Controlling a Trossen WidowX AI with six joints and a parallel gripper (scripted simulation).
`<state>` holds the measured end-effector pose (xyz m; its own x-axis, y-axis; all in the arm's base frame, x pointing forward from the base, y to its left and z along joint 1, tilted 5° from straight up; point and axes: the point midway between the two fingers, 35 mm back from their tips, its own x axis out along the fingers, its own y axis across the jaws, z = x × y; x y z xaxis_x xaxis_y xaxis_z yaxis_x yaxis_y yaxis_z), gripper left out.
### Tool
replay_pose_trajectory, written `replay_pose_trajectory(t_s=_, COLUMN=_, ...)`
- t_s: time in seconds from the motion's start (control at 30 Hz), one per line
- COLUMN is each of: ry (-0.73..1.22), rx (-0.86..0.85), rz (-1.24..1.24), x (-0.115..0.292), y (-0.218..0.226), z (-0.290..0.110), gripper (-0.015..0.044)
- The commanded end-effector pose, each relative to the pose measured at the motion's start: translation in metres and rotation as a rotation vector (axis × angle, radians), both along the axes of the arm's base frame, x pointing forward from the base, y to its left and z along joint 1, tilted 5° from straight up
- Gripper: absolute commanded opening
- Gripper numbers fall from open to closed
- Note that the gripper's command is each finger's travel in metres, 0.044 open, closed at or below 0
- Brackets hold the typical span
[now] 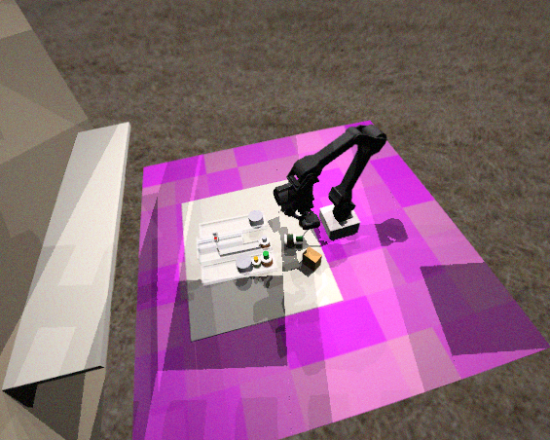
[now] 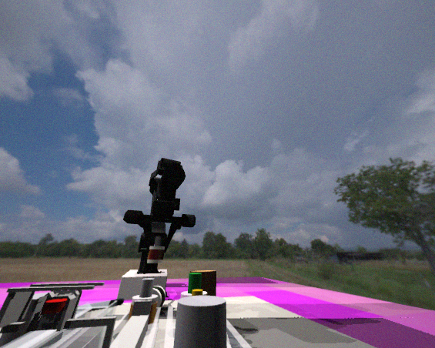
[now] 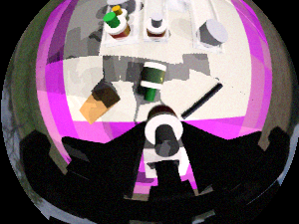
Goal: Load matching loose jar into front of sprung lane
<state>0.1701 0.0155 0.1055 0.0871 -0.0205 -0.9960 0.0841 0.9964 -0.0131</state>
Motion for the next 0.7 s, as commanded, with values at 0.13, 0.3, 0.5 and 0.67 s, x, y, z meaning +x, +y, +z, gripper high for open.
replay_pose_trajectory(t_s=0.13, ry=-0.011, rx=0.008, rz=0.019, x=0.000, y=0.003, z=0.015, gripper=0.0000)
replay_pose_trajectory(t_s=0.3, ry=-0.012, rx=0.009, rz=0.011, x=0.019, y=0.003, z=0.013, gripper=0.0000)
replay_pose_trajectory(t_s=0.5, ry=-0.015, rx=0.010, rz=0.002, x=0.044, y=0.002, z=0.007, gripper=0.0000)
replay_pose_trajectory(t_s=0.67, ry=-0.016, rx=0.010, rz=-0.006, x=0.064, y=0.001, z=0.001, gripper=0.0000)
